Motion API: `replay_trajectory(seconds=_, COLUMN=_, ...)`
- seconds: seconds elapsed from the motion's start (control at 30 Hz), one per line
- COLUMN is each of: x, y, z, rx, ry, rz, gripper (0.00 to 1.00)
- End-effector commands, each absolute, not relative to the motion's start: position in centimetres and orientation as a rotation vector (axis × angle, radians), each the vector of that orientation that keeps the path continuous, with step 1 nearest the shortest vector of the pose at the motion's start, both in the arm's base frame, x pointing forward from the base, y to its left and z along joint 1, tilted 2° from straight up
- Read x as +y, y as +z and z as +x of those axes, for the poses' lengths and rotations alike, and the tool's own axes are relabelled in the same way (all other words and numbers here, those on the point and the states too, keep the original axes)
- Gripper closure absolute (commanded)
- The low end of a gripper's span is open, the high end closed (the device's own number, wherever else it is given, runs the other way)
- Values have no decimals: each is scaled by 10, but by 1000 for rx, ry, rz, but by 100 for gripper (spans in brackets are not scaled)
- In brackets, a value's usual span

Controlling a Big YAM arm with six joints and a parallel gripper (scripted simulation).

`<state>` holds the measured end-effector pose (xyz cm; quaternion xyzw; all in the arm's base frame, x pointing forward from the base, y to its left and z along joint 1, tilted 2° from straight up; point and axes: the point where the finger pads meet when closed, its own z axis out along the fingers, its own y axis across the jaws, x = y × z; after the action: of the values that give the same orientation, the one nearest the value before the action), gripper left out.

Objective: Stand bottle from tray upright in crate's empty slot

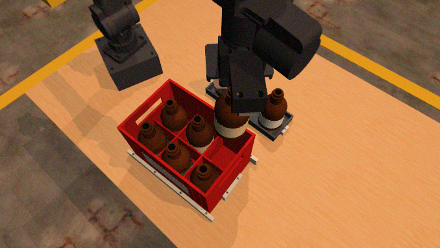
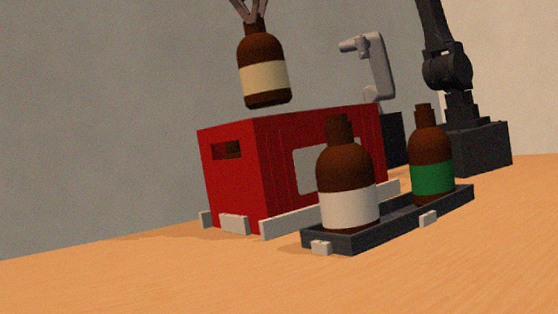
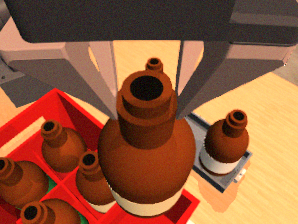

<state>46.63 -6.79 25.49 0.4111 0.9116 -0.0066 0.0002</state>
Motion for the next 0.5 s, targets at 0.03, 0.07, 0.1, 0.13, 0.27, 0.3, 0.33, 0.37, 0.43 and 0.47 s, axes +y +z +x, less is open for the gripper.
replay_trajectory(seconds=0.03, x=-82, y=300, z=485, rx=2779, ry=24, rz=1248, gripper=100)
replay_trajectory(seconds=0.07, x=-83, y=297, z=486, rx=2784, ry=21, rz=1250, gripper=100)
replay_trajectory(seconds=0.1, x=-83, y=297, z=486, rx=2784, ry=21, rz=1250, gripper=100)
replay_trajectory(seconds=0.13, x=-83, y=297, z=486, rx=2784, ry=21, rz=1250, gripper=100)
replay_trajectory(seconds=0.27, x=-85, y=299, z=487, rx=2781, ry=23, rz=1249, gripper=100)
replay_trajectory(seconds=0.3, x=-86, y=298, z=487, rx=2783, ry=21, rz=1250, gripper=100)
replay_trajectory(seconds=0.33, x=-86, y=298, z=487, rx=2783, ry=22, rz=1250, gripper=100)
replay_trajectory(seconds=0.37, x=-87, y=300, z=487, rx=2780, ry=23, rz=1248, gripper=100)
replay_trajectory(seconds=0.43, x=-87, y=303, z=486, rx=2774, ry=25, rz=1246, gripper=100)
replay_trajectory(seconds=0.47, x=-87, y=302, z=486, rx=2775, ry=25, rz=1246, gripper=100)
